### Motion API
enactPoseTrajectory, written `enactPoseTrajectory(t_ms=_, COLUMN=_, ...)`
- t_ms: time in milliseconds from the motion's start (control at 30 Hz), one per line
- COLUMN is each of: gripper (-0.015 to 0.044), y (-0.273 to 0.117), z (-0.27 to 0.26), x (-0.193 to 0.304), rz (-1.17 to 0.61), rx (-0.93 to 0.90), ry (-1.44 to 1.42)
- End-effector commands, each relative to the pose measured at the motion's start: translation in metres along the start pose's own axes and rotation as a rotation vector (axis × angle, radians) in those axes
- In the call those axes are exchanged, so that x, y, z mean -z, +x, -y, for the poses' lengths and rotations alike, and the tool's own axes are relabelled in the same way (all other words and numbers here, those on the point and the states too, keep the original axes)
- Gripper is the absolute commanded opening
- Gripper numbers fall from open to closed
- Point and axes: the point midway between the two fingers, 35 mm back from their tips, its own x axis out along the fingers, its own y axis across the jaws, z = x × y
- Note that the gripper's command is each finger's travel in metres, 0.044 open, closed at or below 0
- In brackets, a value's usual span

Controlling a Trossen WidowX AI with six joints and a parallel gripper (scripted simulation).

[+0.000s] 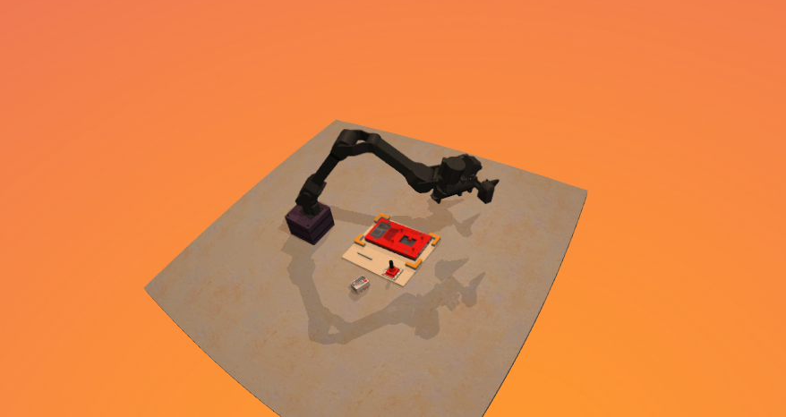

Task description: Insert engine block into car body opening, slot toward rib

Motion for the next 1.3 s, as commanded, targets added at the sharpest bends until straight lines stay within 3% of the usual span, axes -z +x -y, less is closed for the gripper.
enactPoseTrajectory(t_ms=0, gripper=0.0426, y=0.0, z=0.0, x=0.0, rz=0.0, rx=0.0, ry=0.0)
enactPoseTrajectory(t_ms=267, gripper=0.044, y=-0.048, z=0.044, x=0.024, rz=-0.154, rx=0.155, ry=-0.063)
enactPoseTrajectory(t_ms=700, gripper=0.044, y=-0.169, z=0.095, x=0.079, rz=-0.55, rx=0.34, ry=-0.166)
enactPoseTrajectory(t_ms=1000, gripper=0.044, y=-0.265, z=0.094, x=0.114, rz=-0.862, rx=0.34, ry=-0.202)
enactPoseTrajectory(t_ms=1267, gripper=0.044, y=-0.345, z=0.062, x=0.135, rz=-1.118, rx=0.233, ry=-0.199)
